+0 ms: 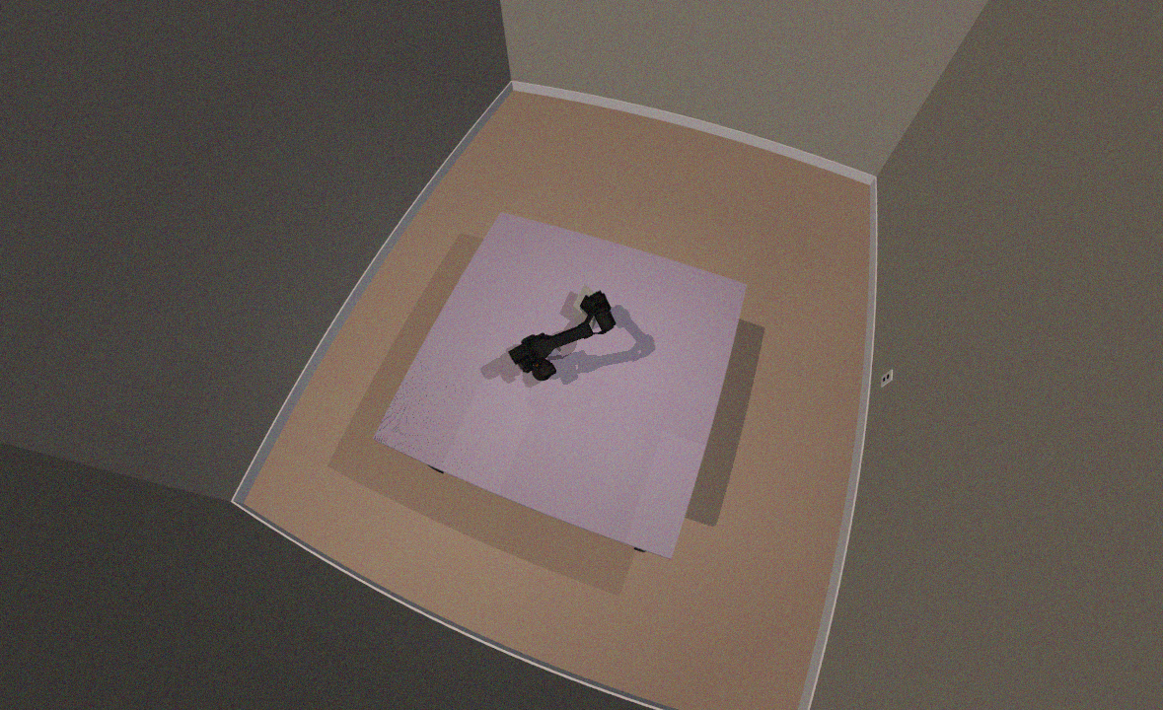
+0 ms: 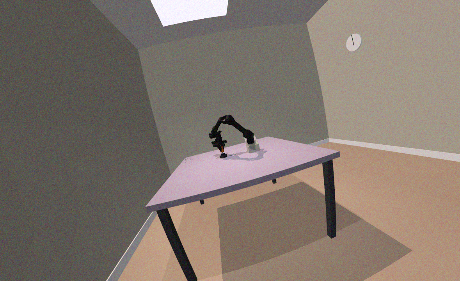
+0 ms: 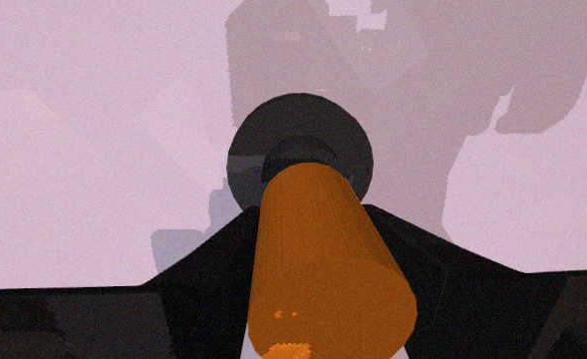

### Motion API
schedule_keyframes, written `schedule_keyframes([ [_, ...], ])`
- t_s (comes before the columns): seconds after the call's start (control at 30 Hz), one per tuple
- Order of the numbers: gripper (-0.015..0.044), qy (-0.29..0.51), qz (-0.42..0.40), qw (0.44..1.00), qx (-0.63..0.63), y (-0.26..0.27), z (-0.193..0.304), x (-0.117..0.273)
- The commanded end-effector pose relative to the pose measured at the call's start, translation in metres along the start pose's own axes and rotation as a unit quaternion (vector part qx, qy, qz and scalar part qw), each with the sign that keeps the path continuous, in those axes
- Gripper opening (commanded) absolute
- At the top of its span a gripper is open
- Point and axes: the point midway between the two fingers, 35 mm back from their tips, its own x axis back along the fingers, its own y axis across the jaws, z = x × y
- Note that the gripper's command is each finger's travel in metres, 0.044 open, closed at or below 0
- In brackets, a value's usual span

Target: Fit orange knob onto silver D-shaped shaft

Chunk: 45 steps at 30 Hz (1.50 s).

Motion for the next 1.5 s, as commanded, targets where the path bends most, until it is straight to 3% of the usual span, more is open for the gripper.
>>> schedule_keyframes([
  [0.0, 0.0000, -0.001, -0.001, 1.000, 0.003, 0.0005, -0.0010, -0.0009],
  [0.37, 0.0000, -0.001, -0.001, 1.000, 0.008, 0.0009, -0.0011, 0.0043],
  [0.6, 0.0000, -0.001, -0.001, 0.994, 0.108, 0.0007, -0.0006, 0.0023],
  [1.47, 0.0000, -0.001, -0.001, 0.994, 0.112, 0.0013, -0.0011, 0.0039],
])
